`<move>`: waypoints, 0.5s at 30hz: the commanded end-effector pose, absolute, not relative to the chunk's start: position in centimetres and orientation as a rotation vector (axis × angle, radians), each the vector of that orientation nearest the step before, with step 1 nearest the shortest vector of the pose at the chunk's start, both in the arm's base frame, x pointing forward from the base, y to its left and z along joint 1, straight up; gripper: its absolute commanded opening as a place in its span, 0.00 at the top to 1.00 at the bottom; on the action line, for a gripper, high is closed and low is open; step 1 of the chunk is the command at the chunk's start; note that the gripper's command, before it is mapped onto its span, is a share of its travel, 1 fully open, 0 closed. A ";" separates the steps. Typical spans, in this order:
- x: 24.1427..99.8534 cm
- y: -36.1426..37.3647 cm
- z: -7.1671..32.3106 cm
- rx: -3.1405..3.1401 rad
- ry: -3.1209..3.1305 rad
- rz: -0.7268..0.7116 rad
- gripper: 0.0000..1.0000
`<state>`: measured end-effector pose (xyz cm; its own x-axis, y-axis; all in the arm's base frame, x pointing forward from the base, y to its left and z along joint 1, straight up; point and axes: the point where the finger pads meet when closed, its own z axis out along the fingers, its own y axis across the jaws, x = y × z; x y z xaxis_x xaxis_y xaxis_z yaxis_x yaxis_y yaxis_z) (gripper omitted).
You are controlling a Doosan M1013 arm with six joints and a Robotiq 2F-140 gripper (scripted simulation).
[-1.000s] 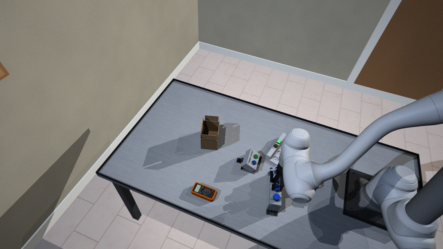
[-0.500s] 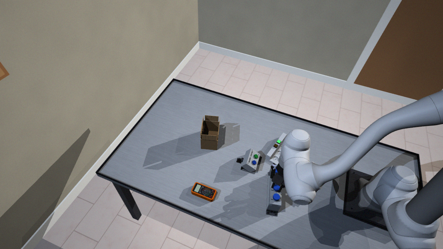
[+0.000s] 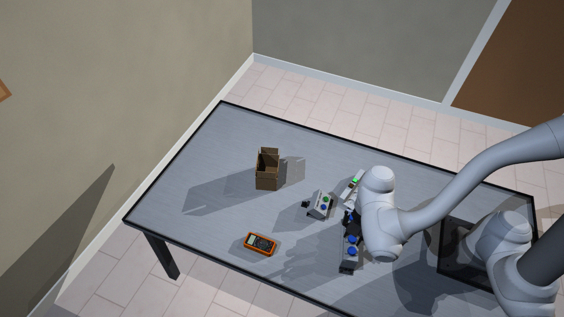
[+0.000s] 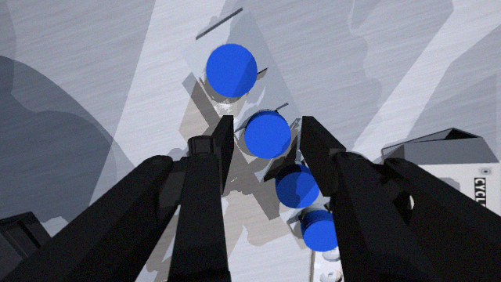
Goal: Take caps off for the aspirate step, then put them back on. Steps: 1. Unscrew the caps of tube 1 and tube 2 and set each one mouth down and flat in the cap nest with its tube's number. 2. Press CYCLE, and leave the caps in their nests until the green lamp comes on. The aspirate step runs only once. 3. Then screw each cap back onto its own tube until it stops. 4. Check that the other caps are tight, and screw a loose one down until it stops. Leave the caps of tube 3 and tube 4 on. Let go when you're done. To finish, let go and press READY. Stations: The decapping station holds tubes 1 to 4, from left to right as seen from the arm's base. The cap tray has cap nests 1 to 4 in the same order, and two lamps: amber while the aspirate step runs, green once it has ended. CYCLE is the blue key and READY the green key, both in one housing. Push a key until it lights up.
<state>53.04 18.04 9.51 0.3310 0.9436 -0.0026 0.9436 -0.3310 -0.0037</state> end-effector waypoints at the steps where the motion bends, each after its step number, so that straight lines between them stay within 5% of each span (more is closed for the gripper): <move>1: 53.1 18.1 9.6 -2.325 -2.109 0.004 0.59; 15: 53.1 18.1 9.6 -1.482 -2.769 0.005 0.59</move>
